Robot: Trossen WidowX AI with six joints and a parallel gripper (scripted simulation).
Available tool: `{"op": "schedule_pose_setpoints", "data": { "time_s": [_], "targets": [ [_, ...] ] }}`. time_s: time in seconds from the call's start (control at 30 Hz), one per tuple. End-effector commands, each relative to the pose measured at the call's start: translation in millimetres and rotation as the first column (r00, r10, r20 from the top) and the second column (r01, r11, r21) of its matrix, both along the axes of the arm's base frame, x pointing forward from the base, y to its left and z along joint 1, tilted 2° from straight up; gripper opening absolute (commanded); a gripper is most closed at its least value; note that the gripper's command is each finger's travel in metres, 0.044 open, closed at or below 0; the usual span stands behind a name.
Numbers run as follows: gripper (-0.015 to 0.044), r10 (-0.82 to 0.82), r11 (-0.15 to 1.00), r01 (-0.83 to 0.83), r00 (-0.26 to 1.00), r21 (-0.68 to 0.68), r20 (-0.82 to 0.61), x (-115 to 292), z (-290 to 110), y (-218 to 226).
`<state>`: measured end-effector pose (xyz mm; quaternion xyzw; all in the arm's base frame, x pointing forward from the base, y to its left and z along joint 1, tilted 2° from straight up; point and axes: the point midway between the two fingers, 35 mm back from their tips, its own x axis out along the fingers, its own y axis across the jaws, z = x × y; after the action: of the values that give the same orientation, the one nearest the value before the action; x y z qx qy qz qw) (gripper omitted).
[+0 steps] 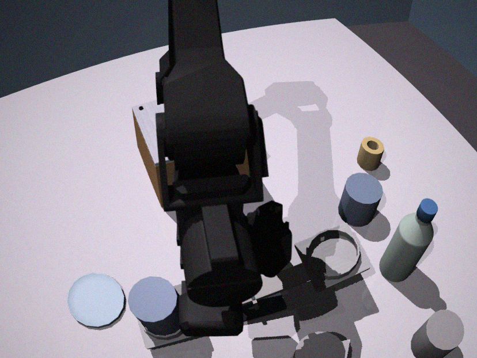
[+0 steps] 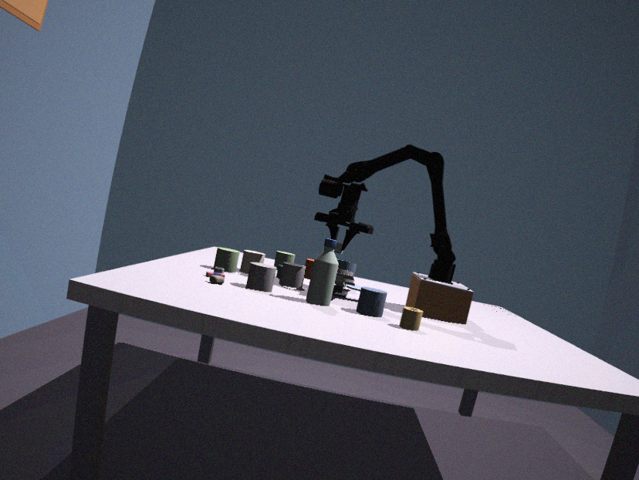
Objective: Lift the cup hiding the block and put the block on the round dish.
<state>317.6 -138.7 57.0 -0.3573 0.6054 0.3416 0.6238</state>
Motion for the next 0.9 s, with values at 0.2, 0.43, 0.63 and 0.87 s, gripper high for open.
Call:
{"op": "schedule_pose_setpoints", "data": {
  "time_s": [0.2, 0.43, 0.63, 0.87],
  "targets": [
    [0.0000, -0.021, 1.000, 0.021, 1.000, -0.002, -0.009, -29, -16, -48],
    [0.0000, -0.043, 0.999, 0.043, 0.999, 0.001, -0.006, -51, -25, -76],
    [0.0000, -0.056, 0.998, 0.056, 0.998, 0.002, -0.005, -72, -33, -97],
    [0.0000, -0.045, 0.999, 0.045, 0.999, 0.002, -0.017, -94, -41, -114]
  ]
}}
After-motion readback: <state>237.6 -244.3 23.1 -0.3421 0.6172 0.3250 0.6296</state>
